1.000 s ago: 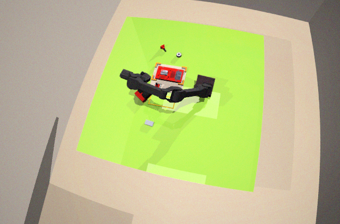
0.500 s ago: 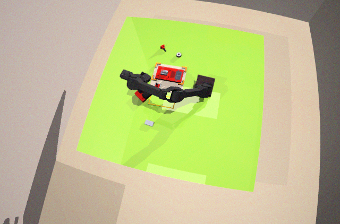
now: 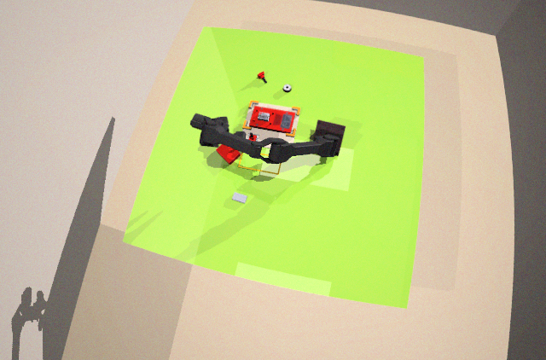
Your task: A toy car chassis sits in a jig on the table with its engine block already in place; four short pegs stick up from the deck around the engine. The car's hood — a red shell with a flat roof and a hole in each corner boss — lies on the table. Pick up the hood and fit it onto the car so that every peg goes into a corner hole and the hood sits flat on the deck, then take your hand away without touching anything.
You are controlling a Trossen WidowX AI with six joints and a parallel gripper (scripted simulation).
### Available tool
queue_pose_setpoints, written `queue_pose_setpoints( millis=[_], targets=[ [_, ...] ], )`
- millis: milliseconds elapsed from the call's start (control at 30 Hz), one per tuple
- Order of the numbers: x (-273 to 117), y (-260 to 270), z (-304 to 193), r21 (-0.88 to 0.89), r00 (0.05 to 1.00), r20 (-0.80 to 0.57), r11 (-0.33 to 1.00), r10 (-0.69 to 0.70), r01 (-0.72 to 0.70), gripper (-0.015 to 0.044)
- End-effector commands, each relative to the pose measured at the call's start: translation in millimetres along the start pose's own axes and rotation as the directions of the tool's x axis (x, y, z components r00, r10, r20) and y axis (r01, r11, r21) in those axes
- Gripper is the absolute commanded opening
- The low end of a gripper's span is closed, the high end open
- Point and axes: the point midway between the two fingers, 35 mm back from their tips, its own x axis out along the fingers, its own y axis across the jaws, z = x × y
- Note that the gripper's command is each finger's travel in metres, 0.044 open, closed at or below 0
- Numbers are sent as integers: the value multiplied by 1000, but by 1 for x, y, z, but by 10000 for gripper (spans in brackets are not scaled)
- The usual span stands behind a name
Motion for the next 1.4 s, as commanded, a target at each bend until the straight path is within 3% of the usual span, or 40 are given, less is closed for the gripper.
queue_pose_setpoints(
  millis=[0,267,1367],
  targets=[
    [16,5,6,-276,1000,-4,961,-16,14,420],
    [42,12,14,-729,999,-9,684,-33,16,440],
    [58,15,17,-737,999,-9,675,-33,16,440]
  ],
)
